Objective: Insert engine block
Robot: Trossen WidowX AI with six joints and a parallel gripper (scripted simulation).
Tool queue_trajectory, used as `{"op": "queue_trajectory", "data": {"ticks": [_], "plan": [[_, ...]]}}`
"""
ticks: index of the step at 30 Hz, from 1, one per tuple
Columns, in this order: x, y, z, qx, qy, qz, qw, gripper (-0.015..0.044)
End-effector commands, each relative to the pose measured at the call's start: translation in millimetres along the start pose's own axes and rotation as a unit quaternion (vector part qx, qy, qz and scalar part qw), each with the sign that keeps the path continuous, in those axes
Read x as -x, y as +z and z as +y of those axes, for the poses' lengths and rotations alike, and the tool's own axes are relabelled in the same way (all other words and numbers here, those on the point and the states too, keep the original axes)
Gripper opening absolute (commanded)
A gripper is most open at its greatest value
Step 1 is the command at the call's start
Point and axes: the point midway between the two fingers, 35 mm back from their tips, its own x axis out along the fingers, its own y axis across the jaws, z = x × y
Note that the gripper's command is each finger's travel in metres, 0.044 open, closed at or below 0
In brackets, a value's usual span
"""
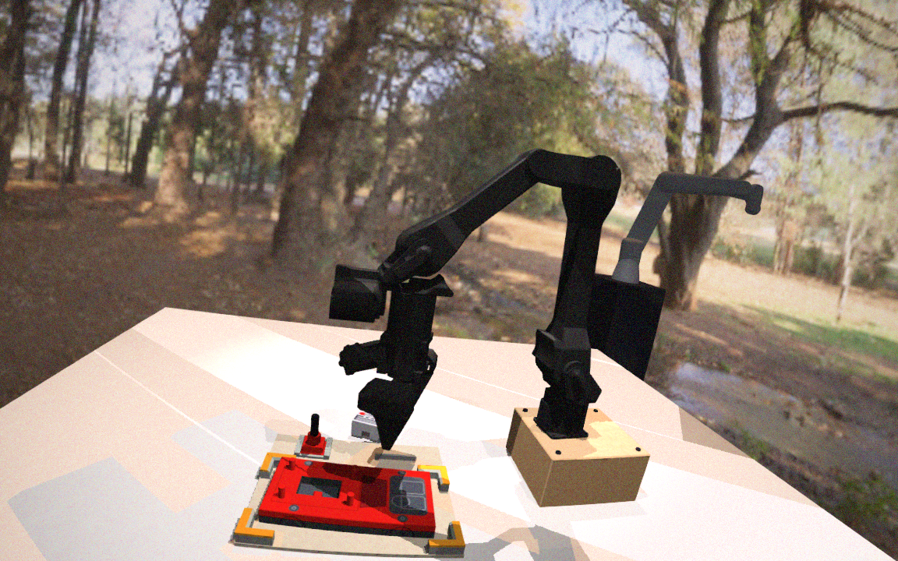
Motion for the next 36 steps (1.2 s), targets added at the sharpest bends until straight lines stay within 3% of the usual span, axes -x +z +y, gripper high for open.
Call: {"op": "queue_trajectory", "data": {"ticks": [1, 6, 34, 36], "plan": [[1, 34, -36, -0.001, 0.0, -0.001, 1.0, 0.044], [-2, 62, -82, -0.001, -0.002, -0.003, 1.0, 0.044], [-44, 61, -81, -0.001, -0.002, -0.002, 1.0, 0.044], [-44, 61, -81, -0.001, -0.002, -0.002, 1.0, 0.0387]]}}
